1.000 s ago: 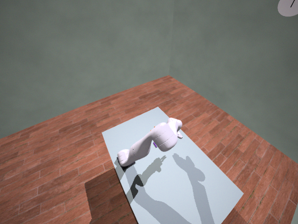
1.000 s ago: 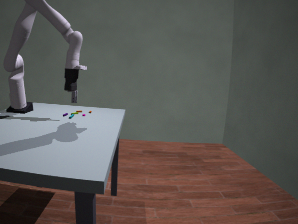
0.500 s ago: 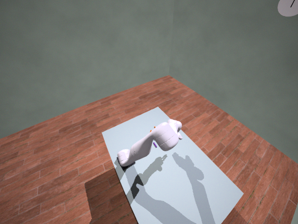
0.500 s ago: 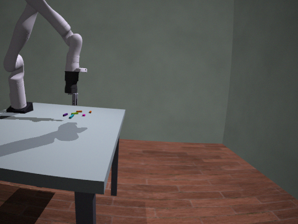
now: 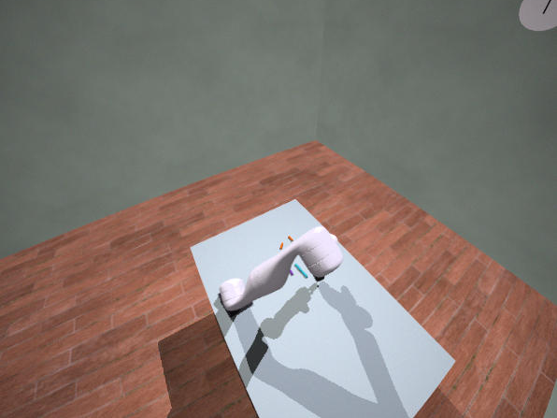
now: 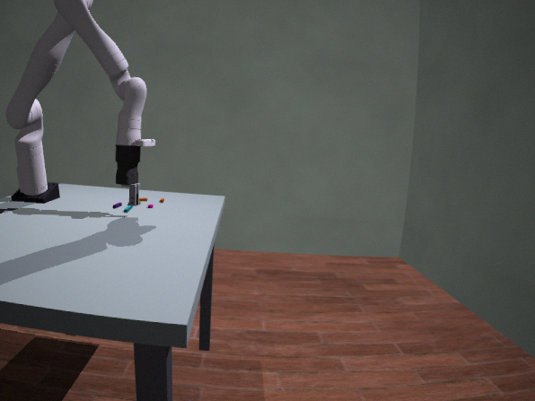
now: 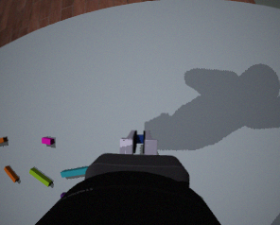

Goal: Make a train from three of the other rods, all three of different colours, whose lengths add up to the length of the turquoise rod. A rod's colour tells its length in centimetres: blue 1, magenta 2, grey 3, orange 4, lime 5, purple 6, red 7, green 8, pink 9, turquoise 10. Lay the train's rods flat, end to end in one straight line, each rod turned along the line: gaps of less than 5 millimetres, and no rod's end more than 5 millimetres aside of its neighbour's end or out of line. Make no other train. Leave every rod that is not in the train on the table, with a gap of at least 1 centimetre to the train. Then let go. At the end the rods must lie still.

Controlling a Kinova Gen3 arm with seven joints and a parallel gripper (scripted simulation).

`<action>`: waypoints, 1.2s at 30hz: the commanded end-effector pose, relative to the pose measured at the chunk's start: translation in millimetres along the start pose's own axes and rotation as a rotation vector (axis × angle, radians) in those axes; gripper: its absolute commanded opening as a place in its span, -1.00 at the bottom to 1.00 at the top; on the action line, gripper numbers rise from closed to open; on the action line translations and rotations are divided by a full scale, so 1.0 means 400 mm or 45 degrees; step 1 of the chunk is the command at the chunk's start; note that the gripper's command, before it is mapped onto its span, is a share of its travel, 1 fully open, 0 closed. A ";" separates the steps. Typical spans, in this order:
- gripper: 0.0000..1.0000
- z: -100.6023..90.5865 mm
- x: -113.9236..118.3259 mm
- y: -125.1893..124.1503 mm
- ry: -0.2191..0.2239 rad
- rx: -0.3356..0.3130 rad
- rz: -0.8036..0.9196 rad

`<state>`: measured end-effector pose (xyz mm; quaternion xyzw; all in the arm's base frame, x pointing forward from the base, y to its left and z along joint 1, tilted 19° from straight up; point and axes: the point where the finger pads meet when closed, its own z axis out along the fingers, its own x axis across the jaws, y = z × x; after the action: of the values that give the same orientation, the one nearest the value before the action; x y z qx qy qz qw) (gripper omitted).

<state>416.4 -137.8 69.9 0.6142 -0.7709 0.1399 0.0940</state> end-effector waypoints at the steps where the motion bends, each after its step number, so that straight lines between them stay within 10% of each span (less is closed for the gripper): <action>1: -0.52 0.033 -0.006 0.015 0.001 -0.023 -0.009; 36: -0.52 0.056 -0.006 0.015 0.001 -0.023 -0.009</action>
<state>411.0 -142.0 46.7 0.6159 -0.7700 0.1322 0.1011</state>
